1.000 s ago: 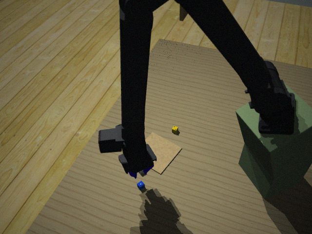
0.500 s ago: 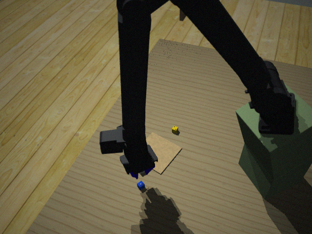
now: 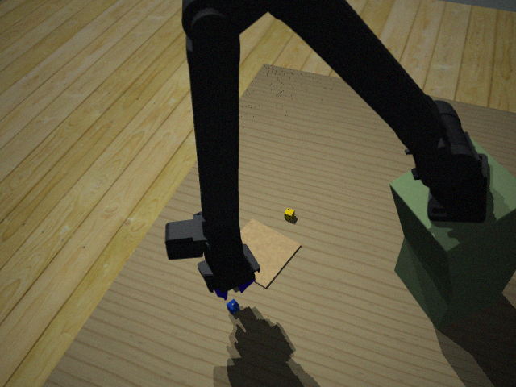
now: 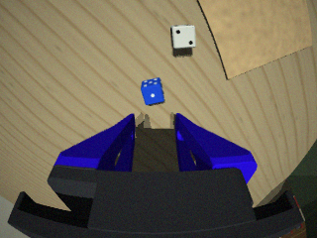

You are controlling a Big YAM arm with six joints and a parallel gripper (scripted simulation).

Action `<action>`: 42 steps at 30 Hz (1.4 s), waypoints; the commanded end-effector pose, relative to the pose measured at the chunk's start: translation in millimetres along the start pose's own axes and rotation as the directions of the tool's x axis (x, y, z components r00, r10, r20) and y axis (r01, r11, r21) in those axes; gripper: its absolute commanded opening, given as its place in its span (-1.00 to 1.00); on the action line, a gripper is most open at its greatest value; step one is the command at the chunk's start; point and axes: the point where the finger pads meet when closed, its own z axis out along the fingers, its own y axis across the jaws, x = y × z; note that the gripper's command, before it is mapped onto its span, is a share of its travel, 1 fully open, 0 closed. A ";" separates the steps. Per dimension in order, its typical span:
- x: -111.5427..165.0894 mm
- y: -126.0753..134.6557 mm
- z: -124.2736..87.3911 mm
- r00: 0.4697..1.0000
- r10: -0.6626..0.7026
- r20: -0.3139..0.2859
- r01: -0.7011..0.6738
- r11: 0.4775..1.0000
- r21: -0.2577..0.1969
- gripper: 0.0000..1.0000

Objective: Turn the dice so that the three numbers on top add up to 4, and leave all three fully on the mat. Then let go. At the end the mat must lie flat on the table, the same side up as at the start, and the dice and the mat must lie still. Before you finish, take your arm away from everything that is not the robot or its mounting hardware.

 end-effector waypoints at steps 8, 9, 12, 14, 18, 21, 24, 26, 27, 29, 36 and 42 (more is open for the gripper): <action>-3.0 17.2 6.8 1.000 0.003 0.019 -0.002 0.999 -0.039 -0.32; -0.8 9.6 14.8 1.000 0.005 0.012 -0.005 1.000 -0.021 -0.32; 1.1 7.8 21.1 1.000 0.003 0.009 -0.003 1.000 -0.015 -0.32; 1.2 7.7 23.9 1.000 0.003 0.009 -0.003 1.000 -0.015 -0.32; -0.1 6.5 28.4 1.000 0.007 0.010 -0.007 1.000 -0.014 -0.32; 0.1 10.0 28.8 1.000 0.004 0.011 -0.003 1.000 -0.021 -0.32; -0.4 12.6 27.4 1.000 0.002 0.013 -0.002 1.000 -0.027 -0.32; -0.8 8.8 31.1 1.000 0.006 0.012 -0.006 1.000 -0.019 -0.32; 0.1 6.5 33.5 1.000 0.006 0.009 -0.006 1.000 -0.014 -0.32; 0.7 6.2 34.3 1.000 0.006 0.009 -0.006 1.000 -0.013 -0.32; 0.3 9.4 30.4 1.000 0.004 0.012 -0.004 1.000 -0.022 -0.32; 0.3 9.4 30.3 1.000 0.004 0.012 -0.004 1.000 -0.022 -0.32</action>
